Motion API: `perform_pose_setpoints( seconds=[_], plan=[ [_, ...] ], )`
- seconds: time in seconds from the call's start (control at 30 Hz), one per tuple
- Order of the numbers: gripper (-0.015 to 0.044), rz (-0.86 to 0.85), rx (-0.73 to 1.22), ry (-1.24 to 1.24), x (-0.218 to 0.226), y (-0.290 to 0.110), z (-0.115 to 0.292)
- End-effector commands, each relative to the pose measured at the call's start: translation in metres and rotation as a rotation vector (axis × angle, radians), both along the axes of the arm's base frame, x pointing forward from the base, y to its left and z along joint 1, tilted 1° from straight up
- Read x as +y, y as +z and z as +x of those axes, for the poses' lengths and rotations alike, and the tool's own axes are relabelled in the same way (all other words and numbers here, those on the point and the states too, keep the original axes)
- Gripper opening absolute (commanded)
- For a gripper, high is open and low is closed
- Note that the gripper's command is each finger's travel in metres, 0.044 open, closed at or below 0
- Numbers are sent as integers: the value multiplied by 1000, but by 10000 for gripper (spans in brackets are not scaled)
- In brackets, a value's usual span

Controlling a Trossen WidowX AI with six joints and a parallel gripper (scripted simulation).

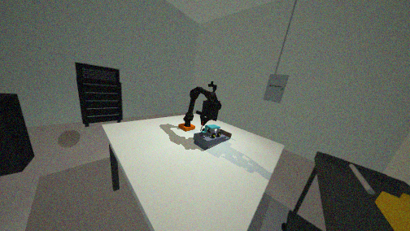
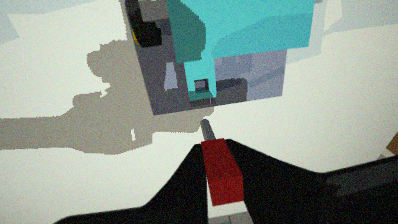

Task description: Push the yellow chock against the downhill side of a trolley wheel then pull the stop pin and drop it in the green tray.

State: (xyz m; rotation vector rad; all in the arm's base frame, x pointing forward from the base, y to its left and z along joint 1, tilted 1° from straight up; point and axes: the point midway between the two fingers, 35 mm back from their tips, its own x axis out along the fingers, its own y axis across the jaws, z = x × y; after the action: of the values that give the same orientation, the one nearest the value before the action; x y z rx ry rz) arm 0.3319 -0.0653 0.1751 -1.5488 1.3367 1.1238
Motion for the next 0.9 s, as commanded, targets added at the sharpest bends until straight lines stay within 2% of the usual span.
perform_pose_setpoints(
  seconds=[0.0,0.2,0.87],
  plan=[
    [0,-3,-5,3,-7,3,2],
    [0,-4,-5,3,-11,4,0],
    [0,-5,1,3,-22,0,-62]
  ],
)
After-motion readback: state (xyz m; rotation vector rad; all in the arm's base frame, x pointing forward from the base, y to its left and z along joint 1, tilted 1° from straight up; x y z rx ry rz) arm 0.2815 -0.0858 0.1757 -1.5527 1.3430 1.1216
